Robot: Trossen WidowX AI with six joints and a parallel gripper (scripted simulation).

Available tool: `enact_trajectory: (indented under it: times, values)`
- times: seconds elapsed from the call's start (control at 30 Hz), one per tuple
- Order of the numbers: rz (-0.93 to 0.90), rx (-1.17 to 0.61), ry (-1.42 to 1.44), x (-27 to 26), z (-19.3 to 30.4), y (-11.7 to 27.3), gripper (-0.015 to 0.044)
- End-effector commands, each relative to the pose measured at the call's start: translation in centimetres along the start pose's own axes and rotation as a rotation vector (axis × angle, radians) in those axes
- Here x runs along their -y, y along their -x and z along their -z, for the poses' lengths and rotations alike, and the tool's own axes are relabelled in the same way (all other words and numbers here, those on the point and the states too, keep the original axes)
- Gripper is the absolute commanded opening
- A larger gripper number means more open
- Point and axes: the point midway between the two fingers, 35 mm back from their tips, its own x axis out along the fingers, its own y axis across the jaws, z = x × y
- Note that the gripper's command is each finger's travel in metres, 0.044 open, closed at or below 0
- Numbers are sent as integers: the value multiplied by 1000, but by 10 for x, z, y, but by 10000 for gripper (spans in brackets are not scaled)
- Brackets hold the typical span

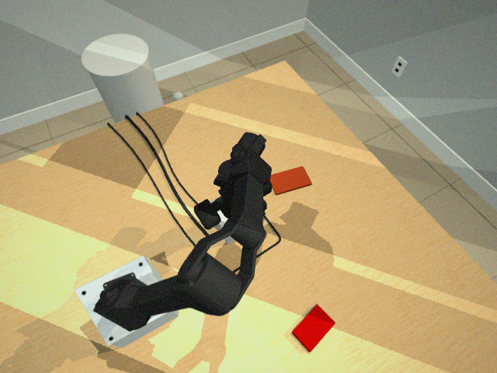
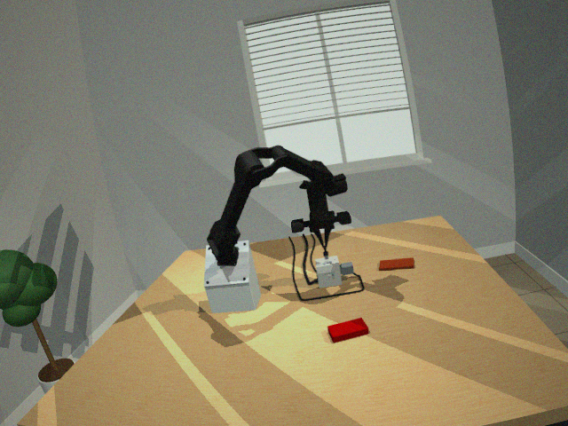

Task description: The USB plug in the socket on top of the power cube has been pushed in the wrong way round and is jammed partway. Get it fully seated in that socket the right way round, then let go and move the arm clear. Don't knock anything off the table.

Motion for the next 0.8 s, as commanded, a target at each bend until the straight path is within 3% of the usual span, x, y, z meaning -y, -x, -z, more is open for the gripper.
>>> enact_trajectory:
  times: [0.0, 0.77]
  values:
    - [0, -6, 1, 0, 1, -1, 0]
    - [0, -23, -2, 0, 2, -3, 0]
